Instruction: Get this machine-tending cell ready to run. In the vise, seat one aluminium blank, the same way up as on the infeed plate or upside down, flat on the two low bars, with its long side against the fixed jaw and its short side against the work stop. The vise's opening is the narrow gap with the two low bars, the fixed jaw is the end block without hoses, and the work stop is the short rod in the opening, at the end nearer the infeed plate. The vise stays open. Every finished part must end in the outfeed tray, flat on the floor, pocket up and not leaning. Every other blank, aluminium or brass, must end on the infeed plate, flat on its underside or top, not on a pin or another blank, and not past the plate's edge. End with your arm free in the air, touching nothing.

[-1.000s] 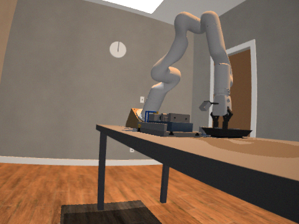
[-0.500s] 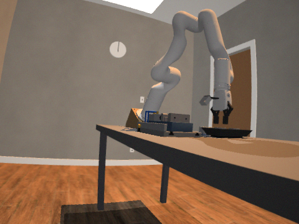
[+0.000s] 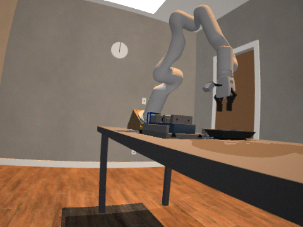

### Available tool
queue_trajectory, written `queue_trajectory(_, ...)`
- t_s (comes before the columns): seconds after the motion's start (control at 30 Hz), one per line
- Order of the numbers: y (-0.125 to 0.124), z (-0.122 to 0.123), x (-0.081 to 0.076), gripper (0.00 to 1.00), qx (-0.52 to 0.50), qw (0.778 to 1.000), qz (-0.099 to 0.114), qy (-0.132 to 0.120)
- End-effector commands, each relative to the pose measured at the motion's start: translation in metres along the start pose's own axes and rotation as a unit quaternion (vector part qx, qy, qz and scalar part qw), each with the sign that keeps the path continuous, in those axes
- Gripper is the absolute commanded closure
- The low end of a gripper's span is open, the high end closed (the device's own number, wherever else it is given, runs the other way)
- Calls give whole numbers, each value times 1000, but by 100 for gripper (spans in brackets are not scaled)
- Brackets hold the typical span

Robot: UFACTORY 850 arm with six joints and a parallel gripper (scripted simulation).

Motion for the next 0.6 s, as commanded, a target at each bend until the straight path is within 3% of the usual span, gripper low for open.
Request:
queue_trajectory(0.0,0,0,-24,31,0,1000,0,-1)
queue_trajectory(0.1,0,0,-35,31,0,1000,0,-1)
queue_trajectory(0.5,0,0,-46,31,0,1000,0,-1)
queue_trajectory(0.53,0,0,-46,100,0,1000,0,-1)
queue_trajectory(0.57,0,0,-46,100,0,1000,0,-1)
Point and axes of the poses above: the point where the finger pads meet when closed, its own x axis out along the fingers, its own y axis across the jaws, z = x × y, the point moved 9 cm from there along -x, back along the fingers, and after that the axes turned 10 degrees about -x, right-handed, at the moved point
